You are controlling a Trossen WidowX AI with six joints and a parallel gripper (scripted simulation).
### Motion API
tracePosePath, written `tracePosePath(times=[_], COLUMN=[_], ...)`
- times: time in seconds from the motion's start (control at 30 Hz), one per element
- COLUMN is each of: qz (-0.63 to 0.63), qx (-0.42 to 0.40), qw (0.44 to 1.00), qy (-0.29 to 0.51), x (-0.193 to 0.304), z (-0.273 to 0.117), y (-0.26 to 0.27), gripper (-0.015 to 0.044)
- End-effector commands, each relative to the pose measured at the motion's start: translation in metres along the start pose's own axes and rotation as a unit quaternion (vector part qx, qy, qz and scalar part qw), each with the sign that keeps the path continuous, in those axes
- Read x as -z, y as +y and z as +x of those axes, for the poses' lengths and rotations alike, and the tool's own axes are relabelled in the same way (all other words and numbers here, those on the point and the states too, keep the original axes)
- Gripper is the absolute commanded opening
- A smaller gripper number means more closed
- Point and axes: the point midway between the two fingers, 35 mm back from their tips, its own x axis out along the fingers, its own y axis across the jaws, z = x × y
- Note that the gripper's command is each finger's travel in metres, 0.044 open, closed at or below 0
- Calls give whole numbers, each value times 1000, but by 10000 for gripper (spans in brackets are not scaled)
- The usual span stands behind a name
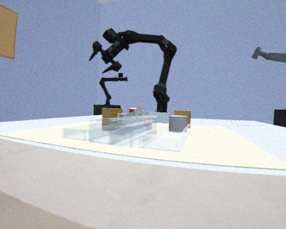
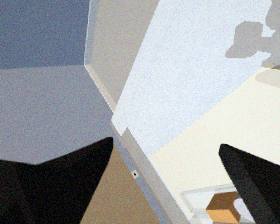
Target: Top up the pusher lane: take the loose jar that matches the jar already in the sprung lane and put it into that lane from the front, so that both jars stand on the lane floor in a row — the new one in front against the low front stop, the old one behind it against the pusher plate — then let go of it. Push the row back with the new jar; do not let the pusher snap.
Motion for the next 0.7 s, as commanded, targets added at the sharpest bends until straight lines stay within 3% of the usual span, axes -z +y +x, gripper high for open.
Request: tracePosePath(times=[0.0,0.17,0.33,0.67], qz=[-230,-399,-554,-798], qx=[76,117,146,167], qw=[969,904,804,512], qy=[53,103,157,271], x=[52,84,109,138], z=[18,25,26,14], y=[-52,-92,-134,-220], gripper=[440,440,440,440])
